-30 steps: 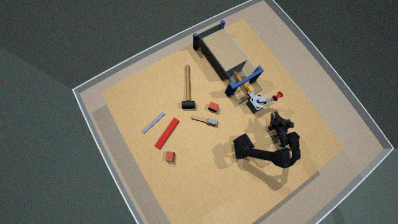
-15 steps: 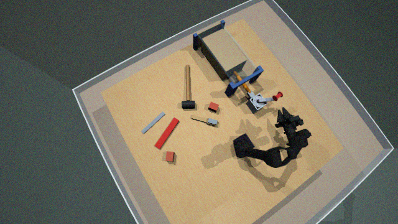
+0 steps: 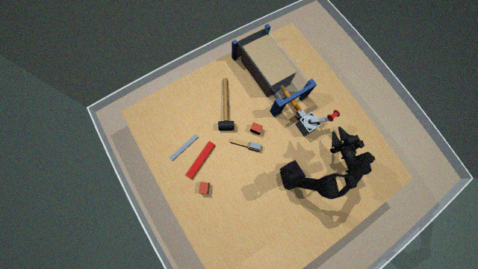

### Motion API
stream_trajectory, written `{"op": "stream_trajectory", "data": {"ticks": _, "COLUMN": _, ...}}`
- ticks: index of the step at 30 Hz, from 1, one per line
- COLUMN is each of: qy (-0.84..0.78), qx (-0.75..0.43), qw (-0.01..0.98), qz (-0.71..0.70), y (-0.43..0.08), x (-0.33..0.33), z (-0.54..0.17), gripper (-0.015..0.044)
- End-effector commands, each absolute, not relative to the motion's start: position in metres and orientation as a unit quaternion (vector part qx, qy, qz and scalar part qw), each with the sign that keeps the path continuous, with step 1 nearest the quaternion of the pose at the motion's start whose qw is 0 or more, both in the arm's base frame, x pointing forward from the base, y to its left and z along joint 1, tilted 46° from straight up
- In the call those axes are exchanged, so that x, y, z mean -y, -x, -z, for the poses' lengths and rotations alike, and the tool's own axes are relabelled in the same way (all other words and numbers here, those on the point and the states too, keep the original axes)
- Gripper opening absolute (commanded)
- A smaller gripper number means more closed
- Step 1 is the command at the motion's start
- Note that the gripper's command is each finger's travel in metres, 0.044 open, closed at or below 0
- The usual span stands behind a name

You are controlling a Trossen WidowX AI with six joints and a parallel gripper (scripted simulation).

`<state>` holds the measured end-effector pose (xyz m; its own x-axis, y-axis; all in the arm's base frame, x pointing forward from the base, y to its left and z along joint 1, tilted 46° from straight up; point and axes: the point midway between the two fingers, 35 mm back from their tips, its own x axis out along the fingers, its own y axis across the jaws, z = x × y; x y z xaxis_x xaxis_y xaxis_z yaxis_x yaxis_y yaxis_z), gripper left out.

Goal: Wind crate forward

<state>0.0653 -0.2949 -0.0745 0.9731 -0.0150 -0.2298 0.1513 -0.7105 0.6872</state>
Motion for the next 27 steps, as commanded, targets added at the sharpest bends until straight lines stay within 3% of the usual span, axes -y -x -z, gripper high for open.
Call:
{"op": "stream_trajectory", "data": {"ticks": 1, "qy": -0.920, "qx": -0.135, "qw": 0.349, "qz": 0.117, "y": -0.088, "x": 0.295, "z": 0.086, "gripper": 0.0398}}
{"op": "stream_trajectory", "data": {"ticks": 3, "qy": -0.910, "qx": -0.227, "qw": 0.318, "qz": 0.135, "y": -0.106, "x": 0.294, "z": 0.095, "gripper": 0.0440}}
{"op": "stream_trajectory", "data": {"ticks": 13, "qy": -0.729, "qx": -0.572, "qw": 0.181, "qz": 0.330, "y": -0.178, "x": 0.287, "z": 0.116, "gripper": 0.0440}}
{"op": "stream_trajectory", "data": {"ticks": 27, "qy": -0.668, "qx": -0.613, "qw": 0.167, "qz": 0.387, "y": -0.193, "x": 0.287, "z": 0.116, "gripper": 0.0440}}
